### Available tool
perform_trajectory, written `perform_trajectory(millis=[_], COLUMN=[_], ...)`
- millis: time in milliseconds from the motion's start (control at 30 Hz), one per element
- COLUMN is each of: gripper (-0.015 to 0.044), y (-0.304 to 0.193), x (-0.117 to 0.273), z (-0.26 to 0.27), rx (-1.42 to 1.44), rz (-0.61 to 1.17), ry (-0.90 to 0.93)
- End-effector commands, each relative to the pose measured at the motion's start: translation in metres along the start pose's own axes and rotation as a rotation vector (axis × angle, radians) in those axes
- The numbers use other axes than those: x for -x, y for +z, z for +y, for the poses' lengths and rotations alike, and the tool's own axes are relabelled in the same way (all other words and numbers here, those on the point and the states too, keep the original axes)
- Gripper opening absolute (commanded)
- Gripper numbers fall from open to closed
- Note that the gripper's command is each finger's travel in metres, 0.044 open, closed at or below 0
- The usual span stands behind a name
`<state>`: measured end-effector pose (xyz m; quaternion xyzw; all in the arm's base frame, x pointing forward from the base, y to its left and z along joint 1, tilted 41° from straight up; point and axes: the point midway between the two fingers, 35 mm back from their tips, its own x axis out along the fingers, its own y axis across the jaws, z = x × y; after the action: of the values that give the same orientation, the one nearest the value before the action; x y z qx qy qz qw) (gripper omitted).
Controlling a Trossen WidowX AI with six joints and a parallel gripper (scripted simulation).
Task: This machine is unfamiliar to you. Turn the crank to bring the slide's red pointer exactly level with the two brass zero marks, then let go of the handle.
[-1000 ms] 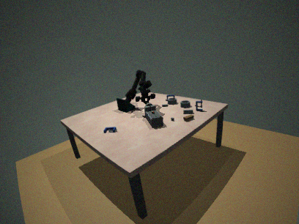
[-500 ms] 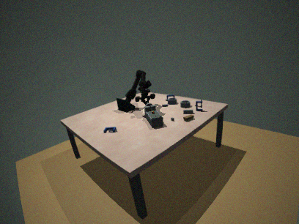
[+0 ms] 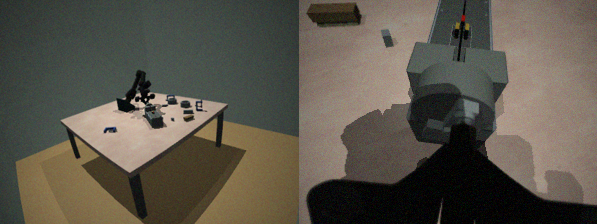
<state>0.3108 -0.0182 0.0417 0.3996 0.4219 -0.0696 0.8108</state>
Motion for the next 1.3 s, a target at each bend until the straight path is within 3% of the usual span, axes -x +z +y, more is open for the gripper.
perform_trajectory(millis=[0, 1267], gripper=[0.0, 0.0], y=[-0.0019, -0.0047], x=[-0.0016, -0.0046], z=[-0.0088, -0.0137], rx=[-0.011, -0.011], rz=[0.0, 0.0], ry=[-0.027, -0.027])
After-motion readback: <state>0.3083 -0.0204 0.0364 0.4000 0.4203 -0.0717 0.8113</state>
